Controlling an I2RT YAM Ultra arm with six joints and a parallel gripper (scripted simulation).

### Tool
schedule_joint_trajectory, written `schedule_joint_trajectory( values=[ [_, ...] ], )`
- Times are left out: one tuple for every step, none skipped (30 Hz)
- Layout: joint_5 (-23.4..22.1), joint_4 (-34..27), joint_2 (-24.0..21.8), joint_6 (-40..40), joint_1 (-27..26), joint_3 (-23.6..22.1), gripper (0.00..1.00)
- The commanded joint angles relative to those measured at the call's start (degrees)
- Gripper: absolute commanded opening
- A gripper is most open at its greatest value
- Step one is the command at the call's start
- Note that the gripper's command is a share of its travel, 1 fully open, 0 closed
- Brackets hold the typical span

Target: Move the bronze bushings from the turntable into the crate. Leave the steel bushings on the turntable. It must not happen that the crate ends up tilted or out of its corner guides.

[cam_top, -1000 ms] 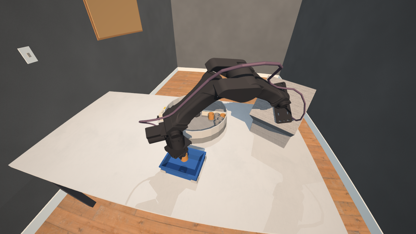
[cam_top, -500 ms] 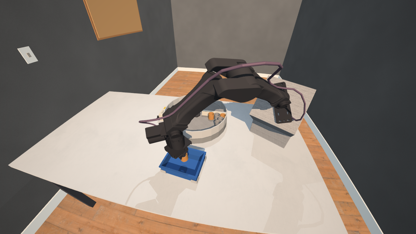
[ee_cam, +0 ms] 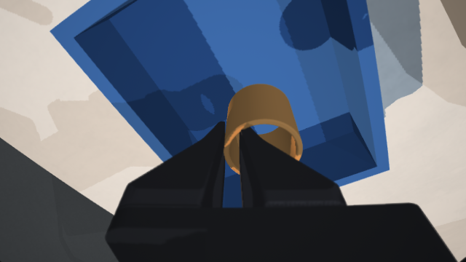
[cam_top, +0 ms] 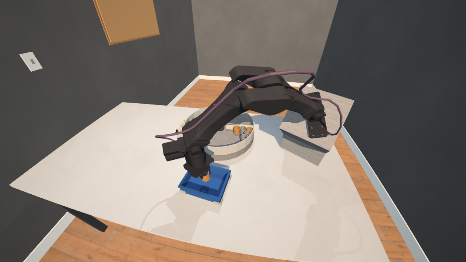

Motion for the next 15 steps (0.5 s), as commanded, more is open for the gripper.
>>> schedule_joint_trajectory(
  values=[
    [0.86,1.17,0.77,0.56,-0.99,1.97,0.00],
    [0.92,1.30,1.07,0.66,-0.58,2.18,0.00],
    [0.98,1.47,1.31,0.75,-0.14,2.29,0.00],
    [1.04,1.65,1.54,0.85,0.31,2.40,0.00],
    [1.10,1.84,1.79,0.95,0.54,2.51,0.00],
    [1.17,2.02,2.05,1.05,0.66,2.63,0.00],
    [1.24,2.21,2.33,1.15,0.77,2.76,0.00],
    [1.32,2.39,2.61,1.24,0.69,2.91,0.00],
    [1.39,2.56,2.89,1.33,0.52,3.05,0.00],
    [1.46,2.74,3.15,1.42,0.45,3.18,0.00],
    [1.53,2.91,3.43,1.52,0.55,3.32,0.00],
    [1.59,3.08,3.70,1.62,0.81,3.48,0.00],
    [1.65,3.24,3.96,1.71,1.16,3.62,0.00],
    [1.71,3.39,4.21,1.80,1.47,3.76,0.00],
    [1.77,3.52,4.44,1.88,1.60,3.89,0.00]
  ],
)
